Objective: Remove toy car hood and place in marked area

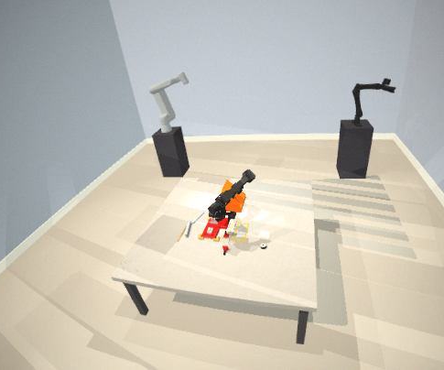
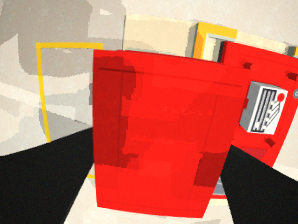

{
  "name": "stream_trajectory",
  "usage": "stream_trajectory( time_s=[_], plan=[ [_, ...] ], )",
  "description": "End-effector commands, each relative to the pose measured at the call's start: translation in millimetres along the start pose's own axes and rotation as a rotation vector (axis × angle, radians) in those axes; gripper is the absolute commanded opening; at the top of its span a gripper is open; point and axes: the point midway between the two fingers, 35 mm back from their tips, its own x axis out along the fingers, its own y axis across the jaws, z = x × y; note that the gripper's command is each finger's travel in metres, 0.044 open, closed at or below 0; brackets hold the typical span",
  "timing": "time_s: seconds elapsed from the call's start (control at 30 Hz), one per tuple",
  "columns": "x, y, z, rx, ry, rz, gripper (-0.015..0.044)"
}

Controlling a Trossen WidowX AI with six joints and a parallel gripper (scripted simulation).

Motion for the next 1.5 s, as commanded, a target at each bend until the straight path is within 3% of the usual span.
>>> stream_trajectory(
  time_s=[0.0, 0.67, 1.47],
  plan=[
    [-1.1, 18.8, -5.0, -0.008, -0.005, 0.008, 0.0],
    [-2.0, 107.0, -45.2, 0.009, 0.003, 0.021, 0.0],
    [16.5, 107.5, -43.8, 0.009, 0.003, 0.019, 0.0]
  ],
)
